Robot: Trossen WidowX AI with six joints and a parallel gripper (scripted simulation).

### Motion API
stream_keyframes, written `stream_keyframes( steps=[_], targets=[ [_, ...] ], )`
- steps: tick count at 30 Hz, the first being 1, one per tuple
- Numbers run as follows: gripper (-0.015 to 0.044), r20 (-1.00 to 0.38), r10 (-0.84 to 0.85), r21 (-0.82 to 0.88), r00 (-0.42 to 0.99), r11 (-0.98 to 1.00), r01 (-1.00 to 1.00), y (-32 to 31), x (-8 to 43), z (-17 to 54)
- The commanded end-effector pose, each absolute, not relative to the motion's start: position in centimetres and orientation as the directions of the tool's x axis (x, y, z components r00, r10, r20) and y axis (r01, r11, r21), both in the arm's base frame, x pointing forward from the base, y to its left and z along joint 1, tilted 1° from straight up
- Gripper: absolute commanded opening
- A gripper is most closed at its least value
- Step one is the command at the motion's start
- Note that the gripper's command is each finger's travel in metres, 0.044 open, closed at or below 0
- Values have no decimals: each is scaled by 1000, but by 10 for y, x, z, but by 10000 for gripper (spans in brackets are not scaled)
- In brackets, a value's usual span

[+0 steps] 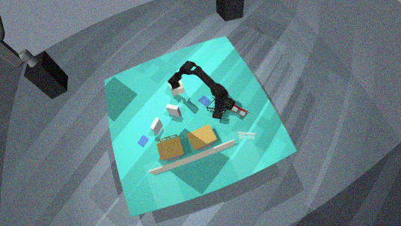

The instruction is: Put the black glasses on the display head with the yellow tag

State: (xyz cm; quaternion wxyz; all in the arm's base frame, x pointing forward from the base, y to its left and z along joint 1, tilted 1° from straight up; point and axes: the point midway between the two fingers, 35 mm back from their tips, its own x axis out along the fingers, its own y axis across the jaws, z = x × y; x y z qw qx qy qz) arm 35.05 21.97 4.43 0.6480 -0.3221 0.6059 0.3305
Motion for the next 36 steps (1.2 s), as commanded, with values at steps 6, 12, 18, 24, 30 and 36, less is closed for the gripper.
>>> stream_keyframes(
  steps=[6, 12, 18, 24, 30, 36],
  targets=[
    [0, -999, 31, -18, 44, 576, -817, 210, 352, 42],
    [0, -999, 31, -18, 44, 576, -817, 208, 353, 41],
    [0, -999, 31, -19, 44, 576, -817, 202, 355, 41],
    [0, -999, 30, -19, 44, 576, -817, 197, 356, 41],
    [0, -999, 30, -19, 44, 576, -817, 191, 357, 41],
    [0, -999, 29, -20, 44, 576, -817, 185, 357, 41]
  ],
)
